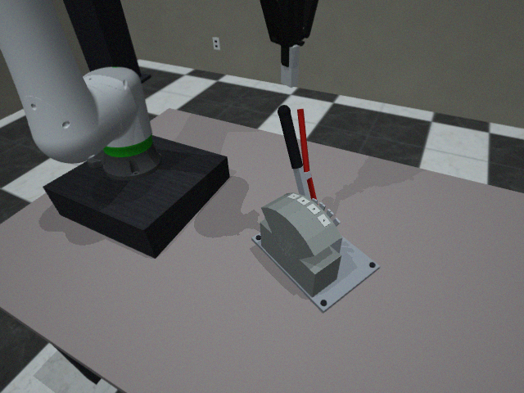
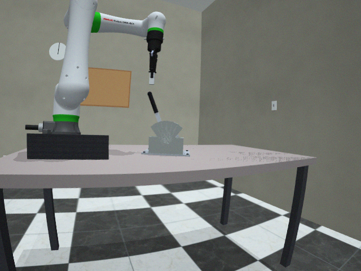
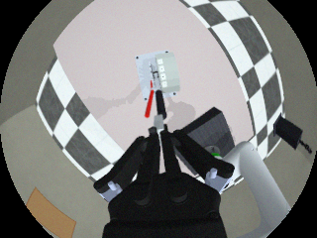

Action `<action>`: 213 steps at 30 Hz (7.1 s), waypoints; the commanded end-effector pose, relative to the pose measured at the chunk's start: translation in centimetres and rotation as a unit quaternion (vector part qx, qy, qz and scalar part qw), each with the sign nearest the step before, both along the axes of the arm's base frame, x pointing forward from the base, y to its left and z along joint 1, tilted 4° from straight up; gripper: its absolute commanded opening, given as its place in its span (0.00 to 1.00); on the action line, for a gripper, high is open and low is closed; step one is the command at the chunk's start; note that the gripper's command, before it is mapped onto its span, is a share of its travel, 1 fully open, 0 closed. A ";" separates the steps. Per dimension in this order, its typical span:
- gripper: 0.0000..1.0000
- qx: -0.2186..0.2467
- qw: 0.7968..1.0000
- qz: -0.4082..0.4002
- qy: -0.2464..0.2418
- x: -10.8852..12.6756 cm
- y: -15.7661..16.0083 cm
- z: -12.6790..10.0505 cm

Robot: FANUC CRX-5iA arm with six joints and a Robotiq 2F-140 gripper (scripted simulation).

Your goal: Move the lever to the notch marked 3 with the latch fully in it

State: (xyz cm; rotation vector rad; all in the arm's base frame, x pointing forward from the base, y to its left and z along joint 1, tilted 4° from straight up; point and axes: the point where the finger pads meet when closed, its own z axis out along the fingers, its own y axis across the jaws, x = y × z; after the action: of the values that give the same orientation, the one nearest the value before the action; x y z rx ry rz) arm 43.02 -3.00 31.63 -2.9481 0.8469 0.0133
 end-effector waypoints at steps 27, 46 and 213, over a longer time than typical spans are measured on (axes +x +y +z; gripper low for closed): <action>0.56 0.000 1.000 0.000 0.000 0.0 0.0 0.0; 0.56 0.000 1.000 0.000 0.000 0.0 0.0 0.0; 0.56 0.000 1.000 0.002 0.000 0.2 0.9 -10.5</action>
State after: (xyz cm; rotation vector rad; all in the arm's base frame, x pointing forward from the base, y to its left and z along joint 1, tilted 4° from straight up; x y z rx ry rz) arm 43.17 -2.13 21.14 -2.9494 0.8411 0.0147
